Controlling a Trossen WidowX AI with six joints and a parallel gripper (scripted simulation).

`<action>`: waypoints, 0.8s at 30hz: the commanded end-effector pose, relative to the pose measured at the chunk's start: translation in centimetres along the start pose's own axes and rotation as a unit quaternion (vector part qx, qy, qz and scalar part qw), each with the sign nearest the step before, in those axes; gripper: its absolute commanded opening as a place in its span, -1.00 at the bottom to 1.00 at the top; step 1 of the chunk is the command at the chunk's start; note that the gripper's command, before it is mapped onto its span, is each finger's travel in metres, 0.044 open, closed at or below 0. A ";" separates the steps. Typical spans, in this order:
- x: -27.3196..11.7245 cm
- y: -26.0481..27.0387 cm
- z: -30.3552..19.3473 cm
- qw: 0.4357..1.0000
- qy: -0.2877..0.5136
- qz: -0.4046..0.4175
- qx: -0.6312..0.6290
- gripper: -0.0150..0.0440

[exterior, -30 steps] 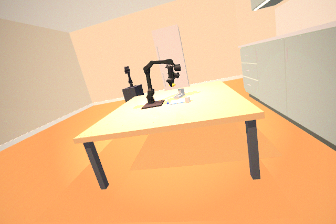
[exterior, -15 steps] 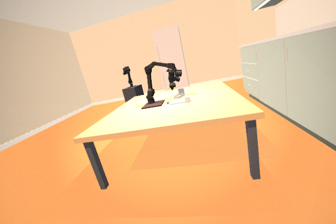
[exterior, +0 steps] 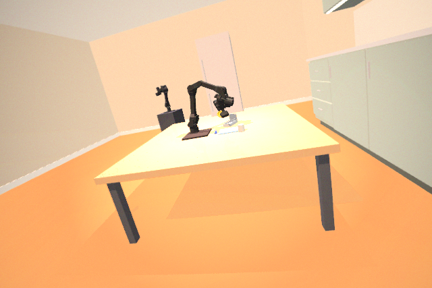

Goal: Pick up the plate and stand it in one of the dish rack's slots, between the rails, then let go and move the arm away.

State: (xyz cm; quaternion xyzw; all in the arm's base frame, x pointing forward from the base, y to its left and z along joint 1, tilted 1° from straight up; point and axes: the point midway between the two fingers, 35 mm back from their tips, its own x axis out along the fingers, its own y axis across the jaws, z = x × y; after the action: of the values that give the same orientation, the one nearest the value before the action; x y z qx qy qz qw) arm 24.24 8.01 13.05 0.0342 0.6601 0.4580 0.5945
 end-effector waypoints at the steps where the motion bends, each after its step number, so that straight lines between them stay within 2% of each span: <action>1: 0.4 -0.2 -0.1 0.999 -0.021 0.030 -0.038 -0.49; 13: 1.3 -0.8 -0.2 0.980 -0.099 0.093 -0.149 -0.49; 24: 1.6 -1.2 -0.1 0.943 -0.193 0.118 -0.242 -0.49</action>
State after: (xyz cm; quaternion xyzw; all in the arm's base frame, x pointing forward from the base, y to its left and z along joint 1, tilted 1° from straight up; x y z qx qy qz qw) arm 24.16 8.25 11.19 0.0524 0.4286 0.6443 0.6312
